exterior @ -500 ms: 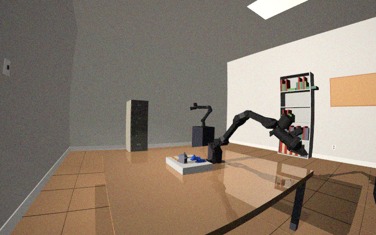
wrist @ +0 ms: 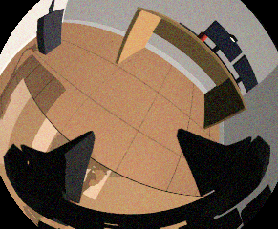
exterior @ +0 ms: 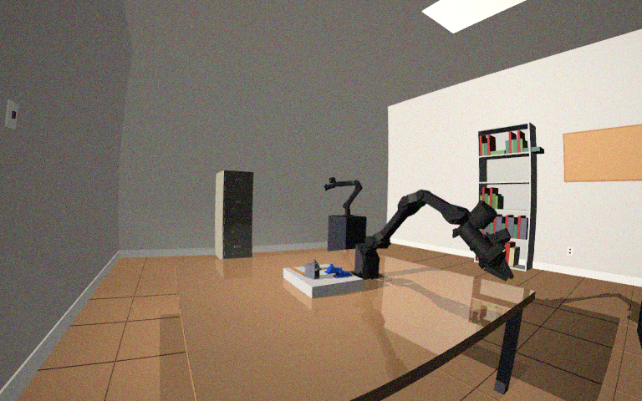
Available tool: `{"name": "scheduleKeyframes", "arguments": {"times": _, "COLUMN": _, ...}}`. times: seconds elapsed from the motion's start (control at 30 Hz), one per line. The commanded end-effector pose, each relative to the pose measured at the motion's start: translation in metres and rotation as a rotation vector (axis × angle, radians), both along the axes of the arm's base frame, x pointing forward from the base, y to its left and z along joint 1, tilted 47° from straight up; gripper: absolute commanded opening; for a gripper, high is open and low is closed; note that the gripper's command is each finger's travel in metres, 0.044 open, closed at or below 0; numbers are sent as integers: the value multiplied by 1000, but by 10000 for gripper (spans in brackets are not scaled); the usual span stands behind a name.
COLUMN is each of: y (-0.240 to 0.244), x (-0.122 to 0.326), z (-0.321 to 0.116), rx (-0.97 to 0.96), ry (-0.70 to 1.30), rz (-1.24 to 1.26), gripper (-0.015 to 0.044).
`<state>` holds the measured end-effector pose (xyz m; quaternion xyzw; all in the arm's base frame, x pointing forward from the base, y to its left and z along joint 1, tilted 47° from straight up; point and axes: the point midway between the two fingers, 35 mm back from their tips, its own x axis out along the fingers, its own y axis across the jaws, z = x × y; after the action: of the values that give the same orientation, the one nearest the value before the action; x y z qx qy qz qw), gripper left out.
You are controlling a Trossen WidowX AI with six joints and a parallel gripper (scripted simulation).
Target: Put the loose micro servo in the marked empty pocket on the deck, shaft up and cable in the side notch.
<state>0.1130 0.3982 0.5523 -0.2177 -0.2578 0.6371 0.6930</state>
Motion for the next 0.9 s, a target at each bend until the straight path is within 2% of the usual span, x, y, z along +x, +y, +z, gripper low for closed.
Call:
{"name": "scheduleKeyframes", "arguments": {"times": 0.0, "y": 6, "x": 32, "z": -30, "rx": -89, "ry": -28, "rz": -54, "gripper": 440}}
{"name": "scheduleKeyframes", "arguments": {"times": 0.47, "y": -36, "x": 168, "z": -143, "rx": -428, "ry": -93, "rz": -255, "gripper": 440}}
{"name": "scheduleKeyframes", "arguments": {"times": 0.87, "y": -129, "x": 259, "z": -244, "rx": -712, "ry": -75, "rz": -346, "gripper": 440}}
